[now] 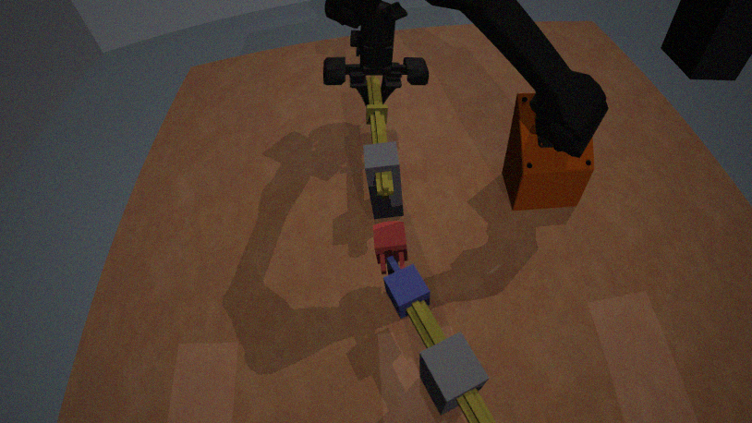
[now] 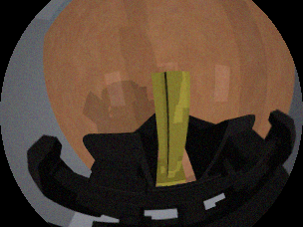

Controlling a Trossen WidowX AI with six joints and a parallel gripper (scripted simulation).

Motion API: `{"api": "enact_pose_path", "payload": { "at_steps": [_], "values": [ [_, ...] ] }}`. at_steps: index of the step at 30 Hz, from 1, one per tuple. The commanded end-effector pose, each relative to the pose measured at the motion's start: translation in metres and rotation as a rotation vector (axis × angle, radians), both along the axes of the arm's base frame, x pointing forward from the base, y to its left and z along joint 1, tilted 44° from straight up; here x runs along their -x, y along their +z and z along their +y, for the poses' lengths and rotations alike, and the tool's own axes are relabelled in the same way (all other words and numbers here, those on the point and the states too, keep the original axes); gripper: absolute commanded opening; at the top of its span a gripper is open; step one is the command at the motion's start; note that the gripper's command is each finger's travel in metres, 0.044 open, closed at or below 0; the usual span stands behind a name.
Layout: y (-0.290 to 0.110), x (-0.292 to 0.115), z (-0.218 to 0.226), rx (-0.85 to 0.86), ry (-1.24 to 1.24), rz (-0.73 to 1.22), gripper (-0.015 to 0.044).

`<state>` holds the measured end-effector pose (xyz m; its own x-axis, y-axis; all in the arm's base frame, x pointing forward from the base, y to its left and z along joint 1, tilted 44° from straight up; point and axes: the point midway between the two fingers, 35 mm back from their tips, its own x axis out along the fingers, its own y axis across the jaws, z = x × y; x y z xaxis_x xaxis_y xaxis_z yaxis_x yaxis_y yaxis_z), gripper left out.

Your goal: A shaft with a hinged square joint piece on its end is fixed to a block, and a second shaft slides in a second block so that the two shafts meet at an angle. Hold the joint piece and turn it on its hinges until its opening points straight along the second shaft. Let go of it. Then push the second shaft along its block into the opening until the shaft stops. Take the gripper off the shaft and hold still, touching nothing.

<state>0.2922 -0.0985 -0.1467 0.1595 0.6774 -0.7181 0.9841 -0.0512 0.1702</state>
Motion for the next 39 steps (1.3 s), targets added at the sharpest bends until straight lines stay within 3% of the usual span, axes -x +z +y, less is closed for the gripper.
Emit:
{"api": "enact_pose_path", "payload": {
  "at_steps": [1, 32, 39],
  "values": [
    [0.0, 0.0, 0.0, 0.0, 0.0, 0.0, 0.0067],
    [0.0025, 0.0005, 0.0038, 0.008, 0.097, 0.109, 0.0067],
    [0.0024, 0.0002, 0.0029, 0.008, 0.083, 0.092, 0.002]
  ]
}}
